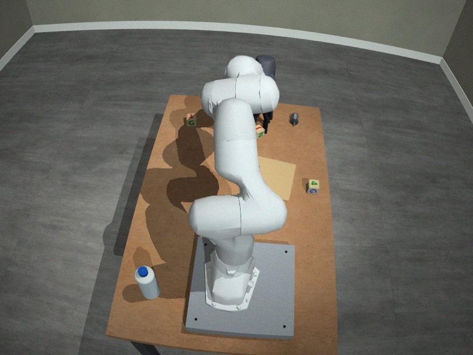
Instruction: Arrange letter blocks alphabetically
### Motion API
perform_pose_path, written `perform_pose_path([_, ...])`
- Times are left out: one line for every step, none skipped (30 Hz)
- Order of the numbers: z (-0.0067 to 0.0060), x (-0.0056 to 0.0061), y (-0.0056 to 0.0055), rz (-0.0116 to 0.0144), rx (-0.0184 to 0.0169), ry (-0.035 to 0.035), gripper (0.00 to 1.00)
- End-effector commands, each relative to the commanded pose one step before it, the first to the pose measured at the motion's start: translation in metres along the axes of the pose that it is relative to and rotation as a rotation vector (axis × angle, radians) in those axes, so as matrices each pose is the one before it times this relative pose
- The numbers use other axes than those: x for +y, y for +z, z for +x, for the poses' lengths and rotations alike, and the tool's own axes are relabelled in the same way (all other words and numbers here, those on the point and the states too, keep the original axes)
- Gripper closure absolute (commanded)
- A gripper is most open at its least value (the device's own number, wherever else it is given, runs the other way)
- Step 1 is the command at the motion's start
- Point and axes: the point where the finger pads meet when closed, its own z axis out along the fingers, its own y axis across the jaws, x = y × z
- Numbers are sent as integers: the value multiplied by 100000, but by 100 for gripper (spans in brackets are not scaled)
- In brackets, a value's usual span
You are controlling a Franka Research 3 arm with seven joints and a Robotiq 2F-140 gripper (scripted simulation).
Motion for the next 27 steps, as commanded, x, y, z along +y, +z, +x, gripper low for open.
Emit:
perform_pose_path([164,62,-42,-61,517,-260,45])
perform_pose_path([0,0,0,0,0,0,45])
perform_pose_path([0,0,0,0,0,0,45])
perform_pose_path([0,0,0,0,0,0,45])
perform_pose_path([0,0,0,0,0,0,45])
perform_pose_path([0,0,0,0,0,0,45])
perform_pose_path([0,0,0,0,0,0,45])
perform_pose_path([0,0,0,0,0,0,45])
perform_pose_path([0,0,0,0,0,0,45])
perform_pose_path([0,0,0,0,0,0,45])
perform_pose_path([0,0,0,0,0,0,45])
perform_pose_path([0,0,0,0,0,0,45])
perform_pose_path([0,0,0,0,0,0,45])
perform_pose_path([0,0,0,0,0,0,45])
perform_pose_path([0,0,0,0,0,0,45])
perform_pose_path([0,0,0,0,0,0,45])
perform_pose_path([0,0,0,0,0,0,45])
perform_pose_path([0,0,0,0,0,0,45])
perform_pose_path([0,0,0,0,0,0,56])
perform_pose_path([0,0,0,0,0,0,56])
perform_pose_path([0,0,0,0,0,0,56])
perform_pose_path([0,0,0,0,0,0,56])
perform_pose_path([0,0,0,0,0,0,56])
perform_pose_path([0,0,0,0,0,0,56])
perform_pose_path([0,0,0,0,0,0,56])
perform_pose_path([0,0,0,0,0,0,56])
perform_pose_path([0,0,0,0,0,0,56])
